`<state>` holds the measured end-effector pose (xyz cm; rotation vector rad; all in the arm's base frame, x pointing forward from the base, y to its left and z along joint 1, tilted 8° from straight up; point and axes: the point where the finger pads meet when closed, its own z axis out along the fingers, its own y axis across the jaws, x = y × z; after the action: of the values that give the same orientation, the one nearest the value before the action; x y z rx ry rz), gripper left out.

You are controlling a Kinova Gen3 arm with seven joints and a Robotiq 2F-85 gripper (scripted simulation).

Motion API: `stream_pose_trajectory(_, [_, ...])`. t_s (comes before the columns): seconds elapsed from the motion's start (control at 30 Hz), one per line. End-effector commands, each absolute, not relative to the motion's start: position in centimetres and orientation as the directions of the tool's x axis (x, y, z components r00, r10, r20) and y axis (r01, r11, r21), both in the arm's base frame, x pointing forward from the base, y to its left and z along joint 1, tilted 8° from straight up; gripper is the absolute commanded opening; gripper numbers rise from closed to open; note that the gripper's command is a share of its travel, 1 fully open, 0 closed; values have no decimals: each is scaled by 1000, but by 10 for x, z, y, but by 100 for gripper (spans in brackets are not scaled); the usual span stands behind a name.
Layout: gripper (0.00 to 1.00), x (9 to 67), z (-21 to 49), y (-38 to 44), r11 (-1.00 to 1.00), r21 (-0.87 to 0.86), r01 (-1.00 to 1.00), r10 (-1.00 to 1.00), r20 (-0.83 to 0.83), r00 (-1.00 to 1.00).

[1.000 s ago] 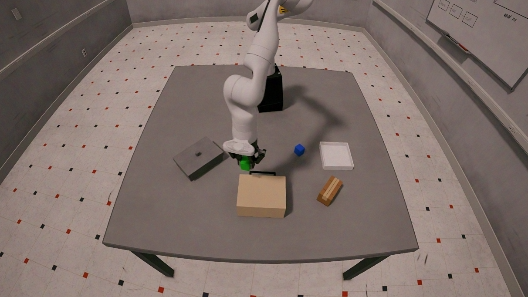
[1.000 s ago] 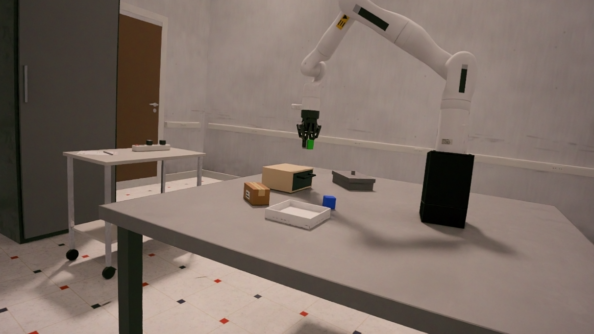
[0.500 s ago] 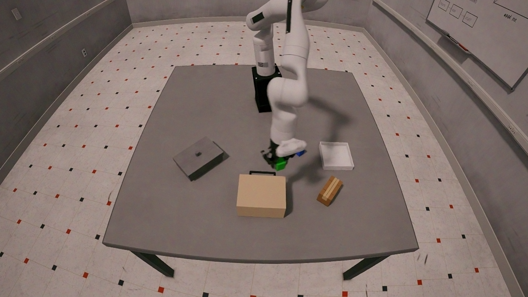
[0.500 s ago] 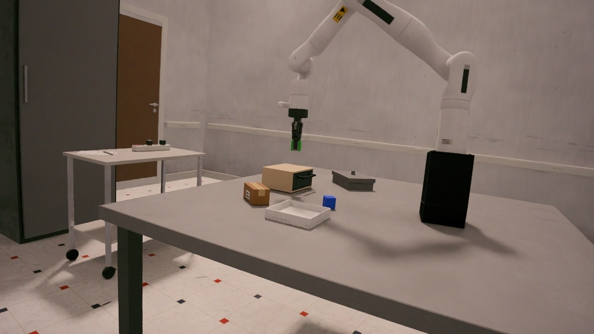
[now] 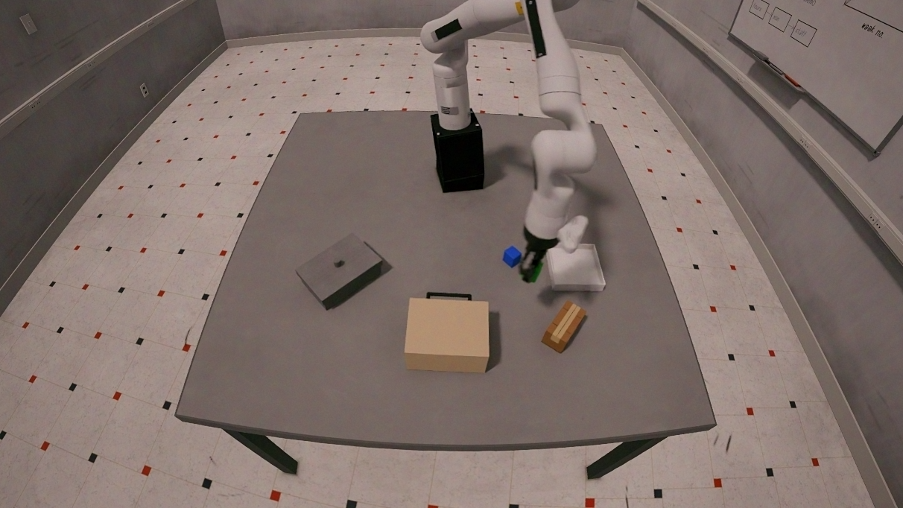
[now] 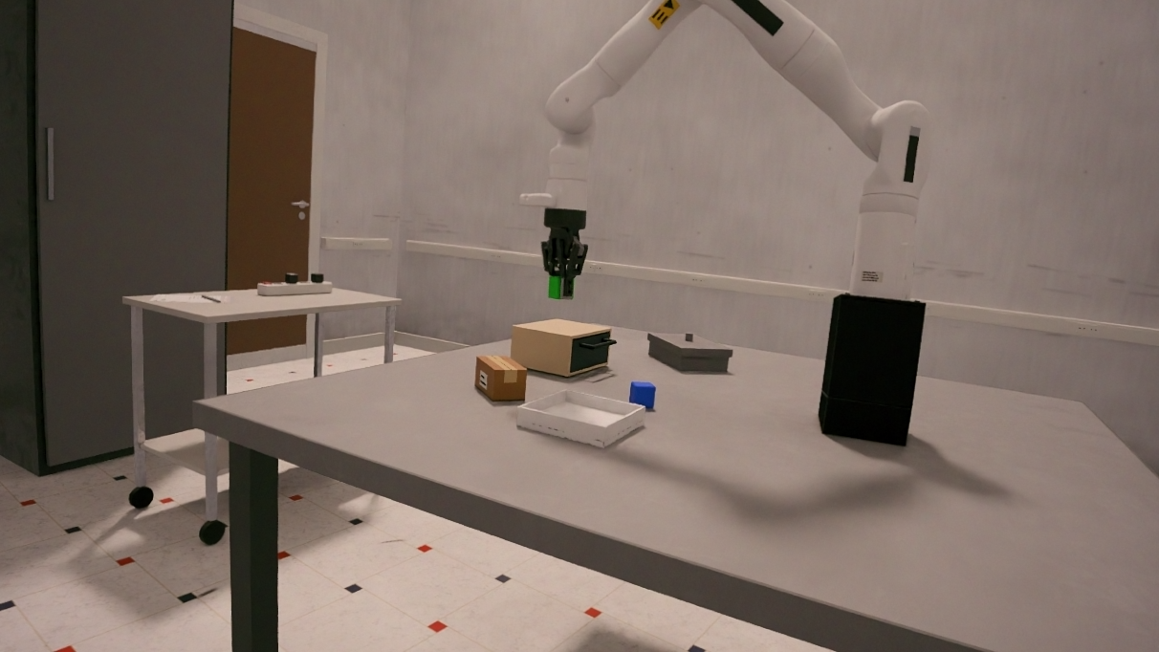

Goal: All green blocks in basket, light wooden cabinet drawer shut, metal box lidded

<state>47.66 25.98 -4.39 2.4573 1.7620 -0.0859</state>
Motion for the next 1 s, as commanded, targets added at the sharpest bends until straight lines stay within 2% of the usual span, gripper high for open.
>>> stream_pose_trajectory(0.0, [10,462,-47,287,-149,45,988,981,-117,153])
stream_pose_trajectory(0.27, [10,427,-53,333,165,11,986,978,-128,-162])
stream_pose_trajectory(0.53, [10,389,-60,374,457,-23,889,880,-129,-456])
stream_pose_trajectory(0.97, [10,348,-66,411,705,-55,707,699,-121,-705])
